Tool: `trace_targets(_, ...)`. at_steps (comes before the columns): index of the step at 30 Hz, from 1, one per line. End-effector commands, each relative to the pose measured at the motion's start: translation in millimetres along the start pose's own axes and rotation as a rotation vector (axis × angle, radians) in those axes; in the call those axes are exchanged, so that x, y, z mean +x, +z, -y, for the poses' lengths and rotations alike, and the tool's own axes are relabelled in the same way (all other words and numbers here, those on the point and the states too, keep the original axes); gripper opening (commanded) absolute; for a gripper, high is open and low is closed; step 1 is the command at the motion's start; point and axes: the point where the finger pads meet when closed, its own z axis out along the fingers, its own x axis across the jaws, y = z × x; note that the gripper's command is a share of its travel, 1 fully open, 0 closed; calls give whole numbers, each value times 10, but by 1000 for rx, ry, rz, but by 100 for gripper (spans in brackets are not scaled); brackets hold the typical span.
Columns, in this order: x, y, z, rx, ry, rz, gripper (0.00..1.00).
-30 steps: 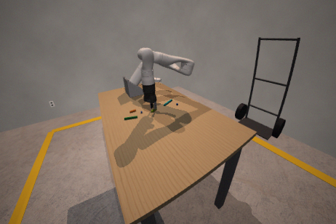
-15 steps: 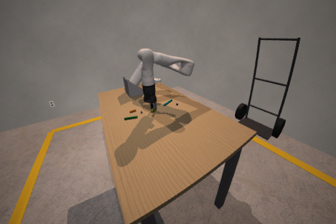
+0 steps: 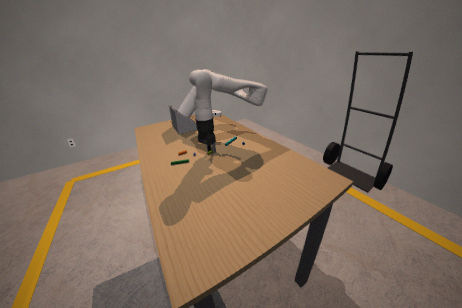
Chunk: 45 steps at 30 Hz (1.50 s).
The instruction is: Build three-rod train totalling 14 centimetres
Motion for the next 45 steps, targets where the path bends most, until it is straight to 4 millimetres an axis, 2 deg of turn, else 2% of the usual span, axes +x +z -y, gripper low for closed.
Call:
trace_targets(1, 0, 7, 1, 0, 0, 0, 54)
trace_targets(39, 0, 10, 1, 0, 0, 0, 54)
trace_targets(40, 0, 10, 1, 0, 0, 0, 24)
trace_targets(45, 0, 10, 1, 0, 0, 0, 24)
